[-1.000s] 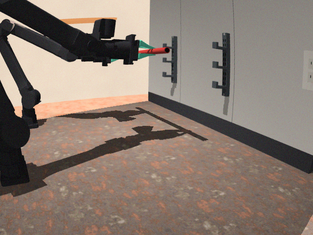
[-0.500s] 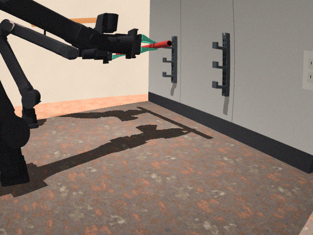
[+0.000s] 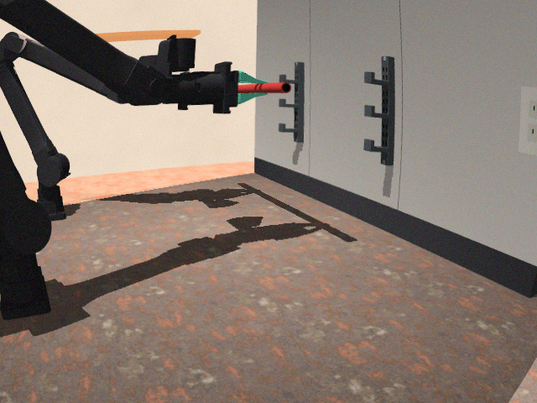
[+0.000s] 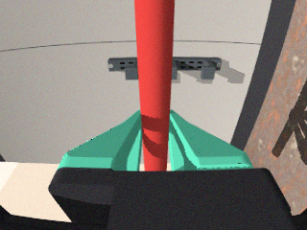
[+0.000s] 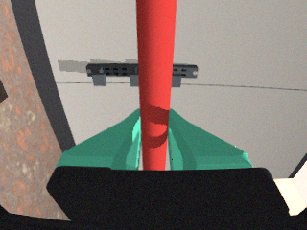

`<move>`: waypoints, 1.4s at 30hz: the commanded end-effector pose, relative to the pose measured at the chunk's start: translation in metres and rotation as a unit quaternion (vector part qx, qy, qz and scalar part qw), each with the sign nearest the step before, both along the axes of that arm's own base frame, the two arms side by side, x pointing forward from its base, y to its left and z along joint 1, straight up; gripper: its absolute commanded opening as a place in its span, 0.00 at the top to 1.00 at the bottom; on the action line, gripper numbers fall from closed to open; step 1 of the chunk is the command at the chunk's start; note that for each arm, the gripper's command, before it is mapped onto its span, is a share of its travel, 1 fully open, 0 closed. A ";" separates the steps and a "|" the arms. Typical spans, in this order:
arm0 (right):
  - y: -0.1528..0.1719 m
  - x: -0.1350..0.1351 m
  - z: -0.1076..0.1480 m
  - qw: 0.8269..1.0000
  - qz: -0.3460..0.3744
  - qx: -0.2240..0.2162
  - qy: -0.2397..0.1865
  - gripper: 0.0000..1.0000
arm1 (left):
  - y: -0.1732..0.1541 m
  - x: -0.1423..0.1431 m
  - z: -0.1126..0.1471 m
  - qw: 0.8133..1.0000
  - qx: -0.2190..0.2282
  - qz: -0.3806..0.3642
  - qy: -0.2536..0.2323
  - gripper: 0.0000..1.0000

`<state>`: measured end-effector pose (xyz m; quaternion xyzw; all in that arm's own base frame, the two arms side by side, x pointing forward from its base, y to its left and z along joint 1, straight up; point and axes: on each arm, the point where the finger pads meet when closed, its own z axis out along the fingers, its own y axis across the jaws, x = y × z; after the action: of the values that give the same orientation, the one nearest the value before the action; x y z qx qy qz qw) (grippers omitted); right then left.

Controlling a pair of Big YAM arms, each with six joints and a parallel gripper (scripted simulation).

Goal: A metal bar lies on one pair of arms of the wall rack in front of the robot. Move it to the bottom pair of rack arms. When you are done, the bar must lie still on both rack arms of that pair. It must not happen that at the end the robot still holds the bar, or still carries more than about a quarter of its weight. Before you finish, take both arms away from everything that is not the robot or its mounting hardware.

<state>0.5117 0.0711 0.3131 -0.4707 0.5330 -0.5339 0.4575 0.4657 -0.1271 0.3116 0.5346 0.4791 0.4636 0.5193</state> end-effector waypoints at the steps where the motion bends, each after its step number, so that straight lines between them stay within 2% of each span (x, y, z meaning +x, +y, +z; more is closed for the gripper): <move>1: -0.010 -0.001 0.013 0.999 -0.012 0.008 -0.030 1.00 | 0.000 0.006 0.023 0.999 -0.004 0.007 -0.035 1.00; 27: -0.012 -0.005 -0.027 0.999 -0.012 0.008 -0.030 1.00 | -0.002 0.002 -0.019 0.999 -0.004 0.007 -0.035 1.00; 42: -0.011 -0.005 -0.040 0.999 -0.012 0.008 -0.030 1.00 | -0.002 0.001 -0.033 0.999 -0.004 0.007 -0.035 1.00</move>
<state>0.5067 0.0672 0.2630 -0.4623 0.5342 -0.5358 0.4625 0.4637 -0.1316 0.2653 0.5334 0.4707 0.4702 0.5224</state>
